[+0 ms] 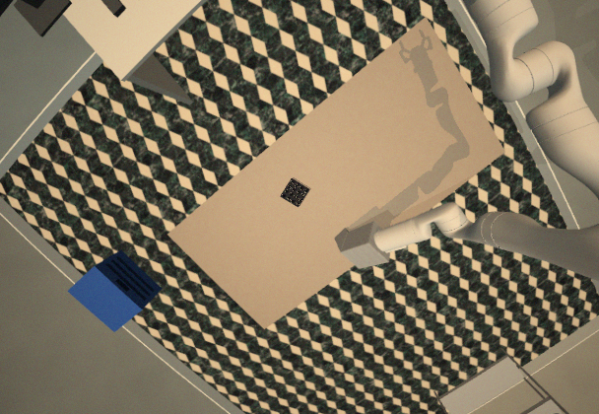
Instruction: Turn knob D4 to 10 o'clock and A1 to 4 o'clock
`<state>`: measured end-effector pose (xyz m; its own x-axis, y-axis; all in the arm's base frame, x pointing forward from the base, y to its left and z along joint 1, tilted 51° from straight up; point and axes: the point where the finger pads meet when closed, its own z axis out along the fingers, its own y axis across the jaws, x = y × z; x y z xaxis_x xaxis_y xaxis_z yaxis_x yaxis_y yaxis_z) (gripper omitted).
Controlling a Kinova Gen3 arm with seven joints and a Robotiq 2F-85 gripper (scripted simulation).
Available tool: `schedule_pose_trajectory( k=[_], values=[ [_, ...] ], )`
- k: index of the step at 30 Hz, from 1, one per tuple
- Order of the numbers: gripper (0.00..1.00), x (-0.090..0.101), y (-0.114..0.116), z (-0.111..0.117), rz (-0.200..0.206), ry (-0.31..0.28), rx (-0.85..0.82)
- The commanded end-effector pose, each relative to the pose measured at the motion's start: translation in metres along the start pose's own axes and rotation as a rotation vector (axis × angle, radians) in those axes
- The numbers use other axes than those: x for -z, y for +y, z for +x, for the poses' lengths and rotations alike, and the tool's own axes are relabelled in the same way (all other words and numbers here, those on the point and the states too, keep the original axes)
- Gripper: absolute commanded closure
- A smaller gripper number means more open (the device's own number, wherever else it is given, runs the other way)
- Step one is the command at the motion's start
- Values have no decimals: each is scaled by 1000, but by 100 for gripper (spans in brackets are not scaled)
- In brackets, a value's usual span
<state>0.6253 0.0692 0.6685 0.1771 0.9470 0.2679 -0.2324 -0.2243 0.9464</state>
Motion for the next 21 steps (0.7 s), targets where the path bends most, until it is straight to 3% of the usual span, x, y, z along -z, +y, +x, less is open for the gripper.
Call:
schedule_pose_trajectory(
  k=[1,9,10,11,19,20,21],
  values=[
    [0,-3,-24,8,19,-7,0],
    [0,-3,-24,8,19,-7,0],
    [0,-5,-48,12,37,-20,-11],
    [0,-5,-51,13,39,-22,-12],
    [0,-5,-51,13,39,-22,-12],
    [0,-7,-76,15,59,-38,-22],
    [0,-7,-78,16,61,-40,-23]
  ],
)
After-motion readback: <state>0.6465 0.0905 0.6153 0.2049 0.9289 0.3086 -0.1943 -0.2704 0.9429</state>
